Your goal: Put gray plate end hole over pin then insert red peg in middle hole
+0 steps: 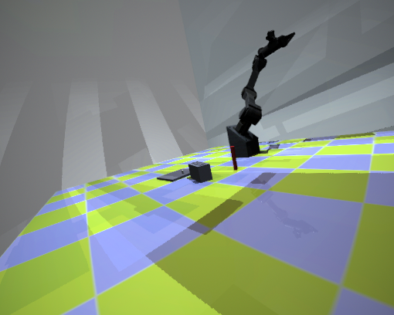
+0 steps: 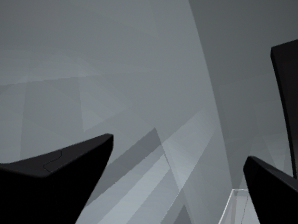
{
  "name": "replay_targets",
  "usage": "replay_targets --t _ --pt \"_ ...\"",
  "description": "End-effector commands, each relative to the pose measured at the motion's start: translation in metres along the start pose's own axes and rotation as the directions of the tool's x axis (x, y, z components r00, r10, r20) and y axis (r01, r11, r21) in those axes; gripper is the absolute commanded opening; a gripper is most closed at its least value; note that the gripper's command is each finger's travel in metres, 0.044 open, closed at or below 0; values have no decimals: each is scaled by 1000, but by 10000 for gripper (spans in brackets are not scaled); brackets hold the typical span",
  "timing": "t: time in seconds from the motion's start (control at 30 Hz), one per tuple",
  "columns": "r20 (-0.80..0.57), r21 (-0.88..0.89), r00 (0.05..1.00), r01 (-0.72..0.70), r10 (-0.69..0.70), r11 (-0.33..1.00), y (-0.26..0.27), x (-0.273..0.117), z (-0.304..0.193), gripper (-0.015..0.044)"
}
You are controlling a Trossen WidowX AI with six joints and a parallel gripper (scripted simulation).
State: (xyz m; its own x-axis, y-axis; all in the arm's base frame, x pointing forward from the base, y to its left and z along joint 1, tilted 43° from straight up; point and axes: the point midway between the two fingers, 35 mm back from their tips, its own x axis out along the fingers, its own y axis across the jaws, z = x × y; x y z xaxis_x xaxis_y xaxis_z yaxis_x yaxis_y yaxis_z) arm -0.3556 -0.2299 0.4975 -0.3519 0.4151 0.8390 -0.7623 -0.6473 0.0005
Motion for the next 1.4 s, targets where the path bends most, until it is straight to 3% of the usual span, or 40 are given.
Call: replay_targets --t 0.0,0.37,0.67,1.13,1.37 --pt "0 0 1000 0 0 1000 0 0 0 426" --pt "-32 -187 957 279 -290 942 -118 79 10 440" --pt "-69 -373 827 497 -558 784 -255 122 22 440" --pt "-63 -461 686 624 -725 631 -378 121 40 440" --pt "-106 -591 489 670 -866 450 -482 99 47 440"
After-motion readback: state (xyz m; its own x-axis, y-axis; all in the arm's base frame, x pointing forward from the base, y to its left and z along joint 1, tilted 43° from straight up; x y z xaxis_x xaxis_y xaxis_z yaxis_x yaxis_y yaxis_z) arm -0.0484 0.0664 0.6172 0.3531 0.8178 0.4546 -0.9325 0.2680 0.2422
